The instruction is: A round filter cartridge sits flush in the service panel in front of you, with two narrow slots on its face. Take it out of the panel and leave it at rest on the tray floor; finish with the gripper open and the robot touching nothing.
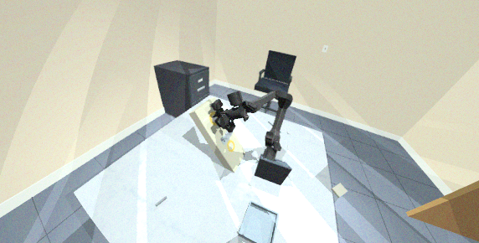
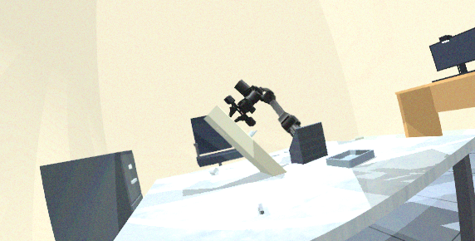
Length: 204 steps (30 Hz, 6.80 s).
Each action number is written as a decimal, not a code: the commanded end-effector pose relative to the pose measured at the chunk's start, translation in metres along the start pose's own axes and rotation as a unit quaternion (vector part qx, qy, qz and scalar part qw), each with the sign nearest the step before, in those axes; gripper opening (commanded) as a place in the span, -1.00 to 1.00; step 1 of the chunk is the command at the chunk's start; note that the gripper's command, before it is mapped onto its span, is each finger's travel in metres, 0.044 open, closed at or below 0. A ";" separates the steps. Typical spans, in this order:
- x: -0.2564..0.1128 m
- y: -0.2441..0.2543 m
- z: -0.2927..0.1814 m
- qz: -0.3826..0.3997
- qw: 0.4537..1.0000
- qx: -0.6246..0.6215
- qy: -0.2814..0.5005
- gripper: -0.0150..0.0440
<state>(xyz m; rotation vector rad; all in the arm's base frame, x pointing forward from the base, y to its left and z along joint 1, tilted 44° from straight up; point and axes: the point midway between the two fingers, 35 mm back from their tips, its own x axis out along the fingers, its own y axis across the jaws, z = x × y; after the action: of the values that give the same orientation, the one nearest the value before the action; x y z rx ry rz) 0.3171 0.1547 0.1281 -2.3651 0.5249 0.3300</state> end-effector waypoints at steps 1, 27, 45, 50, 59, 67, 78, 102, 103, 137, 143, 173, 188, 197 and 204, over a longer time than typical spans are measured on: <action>0.000 0.000 0.000 0.000 1.000 0.000 0.000 -0.18; 0.007 0.002 0.000 0.005 0.976 0.217 -0.002 -0.49; 0.007 0.003 0.000 0.006 0.862 0.507 0.000 -0.49; 0.007 0.003 0.000 0.006 0.814 0.580 0.000 -0.49; 0.006 0.003 0.000 0.006 0.714 0.700 0.001 -0.49; 0.006 0.003 0.000 0.006 0.648 0.761 0.002 -0.49; -0.030 0.002 0.006 0.016 0.667 0.745 0.003 -0.49; -0.068 0.030 0.003 0.008 0.679 0.734 0.002 -0.49; -0.068 0.033 0.003 0.008 0.679 0.734 0.002 -0.49; -0.067 0.040 0.004 0.008 0.680 0.734 0.002 -0.16; -0.070 0.002 0.001 0.008 0.679 0.734 0.002 -0.16; -0.070 0.067 0.007 0.167 0.664 0.714 0.148 0.54; -0.048 0.077 0.008 0.167 0.663 0.714 0.148 0.54; -0.035 0.083 0.008 0.166 0.664 0.714 0.148 0.54; -0.030 0.086 0.007 0.165 0.664 0.714 0.149 0.54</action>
<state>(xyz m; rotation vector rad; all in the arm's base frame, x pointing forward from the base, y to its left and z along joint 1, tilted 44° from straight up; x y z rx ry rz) 0.2514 0.1123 0.0876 -0.7191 0.9002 -0.2940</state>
